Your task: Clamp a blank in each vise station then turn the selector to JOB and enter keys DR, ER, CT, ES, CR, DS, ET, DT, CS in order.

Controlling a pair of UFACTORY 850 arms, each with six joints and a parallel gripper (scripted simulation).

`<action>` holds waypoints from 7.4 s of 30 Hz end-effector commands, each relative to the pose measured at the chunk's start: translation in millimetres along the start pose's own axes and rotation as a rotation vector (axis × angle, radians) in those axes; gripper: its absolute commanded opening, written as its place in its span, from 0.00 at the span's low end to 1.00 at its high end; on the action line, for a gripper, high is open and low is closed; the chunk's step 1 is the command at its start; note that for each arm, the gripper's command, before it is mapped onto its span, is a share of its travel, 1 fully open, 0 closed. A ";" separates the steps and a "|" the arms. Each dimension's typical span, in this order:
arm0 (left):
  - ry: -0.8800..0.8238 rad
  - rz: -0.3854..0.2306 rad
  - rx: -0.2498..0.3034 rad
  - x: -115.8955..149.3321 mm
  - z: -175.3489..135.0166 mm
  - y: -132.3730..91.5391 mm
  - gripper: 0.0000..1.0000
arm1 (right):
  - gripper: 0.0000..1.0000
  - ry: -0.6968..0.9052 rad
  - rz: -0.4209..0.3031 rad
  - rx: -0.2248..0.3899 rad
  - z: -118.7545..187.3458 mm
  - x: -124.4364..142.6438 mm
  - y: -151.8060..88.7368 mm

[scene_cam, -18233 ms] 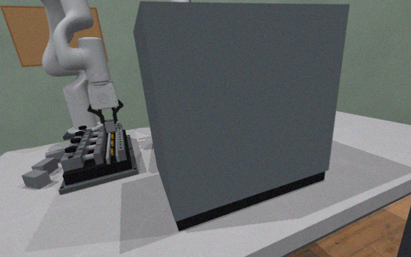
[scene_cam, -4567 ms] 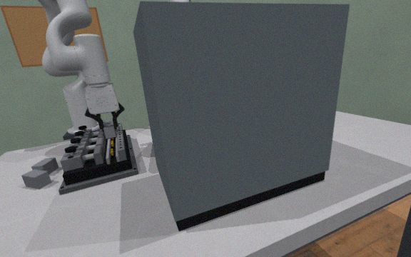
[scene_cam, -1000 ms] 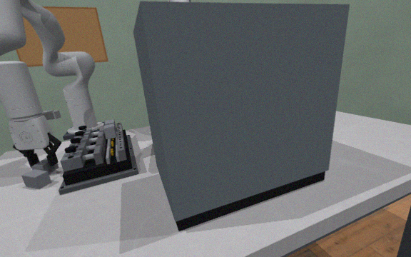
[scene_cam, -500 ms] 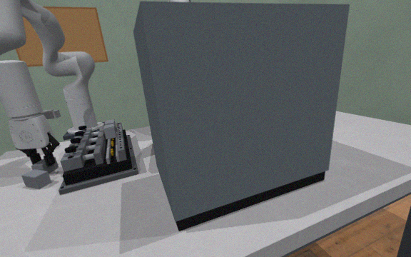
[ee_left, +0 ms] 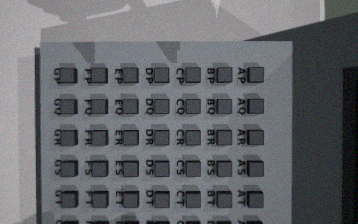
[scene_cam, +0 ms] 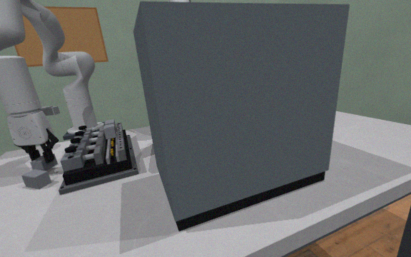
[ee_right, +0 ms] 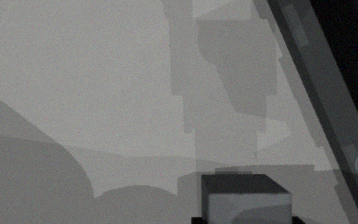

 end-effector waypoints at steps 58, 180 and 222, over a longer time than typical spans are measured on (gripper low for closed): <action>-0.001 -0.001 0.002 0.2 1.1 -0.7 1.00 | 0.00 -0.408 -0.008 0.002 211.6 -54.6 -152.7; -0.001 -0.001 0.002 0.2 1.1 -0.7 1.00 | 0.00 -0.408 -0.007 0.002 212.3 -53.6 -60.2; -0.001 -0.001 0.002 0.2 1.1 -0.7 1.00 | 0.69 -0.410 -0.007 0.002 211.6 -54.0 -182.5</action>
Point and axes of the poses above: on each arm, the point where the finger pads meet when closed, its own y axis out along the fingers, its own z axis across the jaws, x = y × z, the point moved 5 cm from there along -y, back along the fingers, and after that the axes turned 1 degree about y, right-handed, at the moved point
